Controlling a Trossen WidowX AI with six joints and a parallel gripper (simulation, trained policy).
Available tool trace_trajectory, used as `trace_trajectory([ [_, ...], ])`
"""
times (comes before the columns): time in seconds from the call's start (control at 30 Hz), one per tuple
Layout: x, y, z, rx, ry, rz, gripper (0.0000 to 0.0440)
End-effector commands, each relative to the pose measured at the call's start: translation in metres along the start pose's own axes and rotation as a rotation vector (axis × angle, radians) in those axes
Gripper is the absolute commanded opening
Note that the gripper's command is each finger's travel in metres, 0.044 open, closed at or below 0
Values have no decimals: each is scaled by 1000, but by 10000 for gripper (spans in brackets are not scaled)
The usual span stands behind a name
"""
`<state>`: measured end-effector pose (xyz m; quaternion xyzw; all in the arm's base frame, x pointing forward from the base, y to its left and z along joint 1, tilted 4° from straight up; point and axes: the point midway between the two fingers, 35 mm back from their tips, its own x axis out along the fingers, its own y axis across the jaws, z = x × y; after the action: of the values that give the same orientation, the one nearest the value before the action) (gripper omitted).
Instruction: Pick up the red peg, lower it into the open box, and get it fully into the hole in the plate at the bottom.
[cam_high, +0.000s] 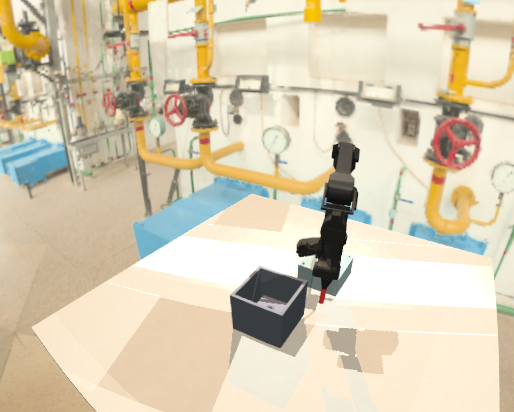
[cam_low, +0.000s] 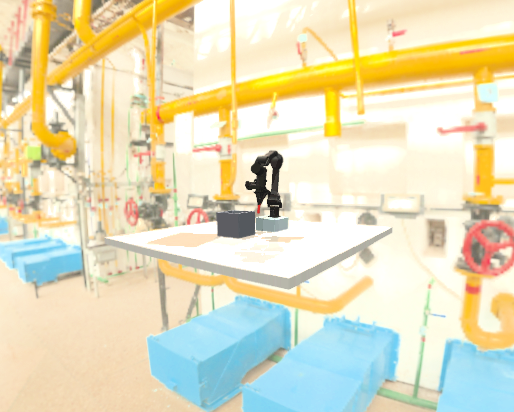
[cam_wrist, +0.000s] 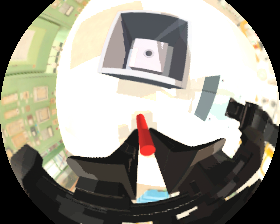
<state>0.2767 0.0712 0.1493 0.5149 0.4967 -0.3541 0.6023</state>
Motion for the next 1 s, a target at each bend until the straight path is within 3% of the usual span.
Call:
trace_trajectory([
  [0.0,-8,4,13,0,-25,0,0],
  [0.4,-16,8,61,30,-85,-49,0],
  [0.97,-1,3,109,48,-75,-142,0],
])
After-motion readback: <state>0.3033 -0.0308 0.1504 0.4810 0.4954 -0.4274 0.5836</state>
